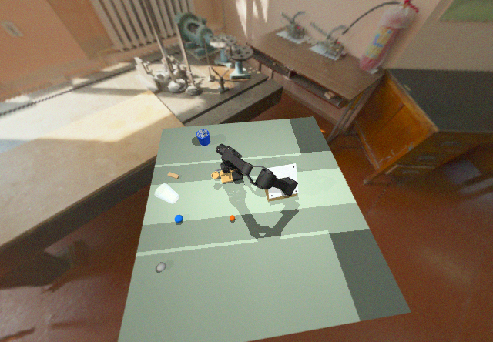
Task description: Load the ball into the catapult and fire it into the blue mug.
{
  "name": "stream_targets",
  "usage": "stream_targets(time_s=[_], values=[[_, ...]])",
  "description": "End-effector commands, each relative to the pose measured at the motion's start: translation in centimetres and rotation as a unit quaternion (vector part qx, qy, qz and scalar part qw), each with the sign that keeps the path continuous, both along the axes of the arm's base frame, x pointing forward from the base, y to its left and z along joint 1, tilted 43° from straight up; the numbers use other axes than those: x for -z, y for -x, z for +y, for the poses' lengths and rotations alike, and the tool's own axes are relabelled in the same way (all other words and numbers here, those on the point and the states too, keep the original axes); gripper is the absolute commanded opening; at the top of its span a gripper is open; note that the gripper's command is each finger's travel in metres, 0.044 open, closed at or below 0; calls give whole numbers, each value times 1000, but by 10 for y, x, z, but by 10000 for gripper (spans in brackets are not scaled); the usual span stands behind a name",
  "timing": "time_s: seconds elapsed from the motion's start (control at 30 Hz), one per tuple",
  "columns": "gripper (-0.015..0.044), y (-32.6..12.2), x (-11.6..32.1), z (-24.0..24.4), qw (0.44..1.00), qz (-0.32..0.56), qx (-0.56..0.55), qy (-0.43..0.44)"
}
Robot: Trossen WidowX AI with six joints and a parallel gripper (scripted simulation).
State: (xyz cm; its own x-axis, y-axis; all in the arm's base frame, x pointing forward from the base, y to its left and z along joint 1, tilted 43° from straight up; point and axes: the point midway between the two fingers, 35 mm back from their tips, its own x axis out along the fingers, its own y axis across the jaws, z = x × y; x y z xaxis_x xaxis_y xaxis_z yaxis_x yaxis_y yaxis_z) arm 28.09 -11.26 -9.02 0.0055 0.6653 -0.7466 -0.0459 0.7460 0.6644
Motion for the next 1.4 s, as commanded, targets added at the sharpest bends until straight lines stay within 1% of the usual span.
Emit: stream_targets(time_s=[0.0, 0.37, 0.8, 1.37], values=[[0, 7, 23, -36, 997, -56, -52, 8], [0, 43, 95, -100, 969, -170, -180, 4], [0, 41, 100, -105, 968, -173, -183, 4], [0, 40, 121, -88, 968, -174, -183, 4]])
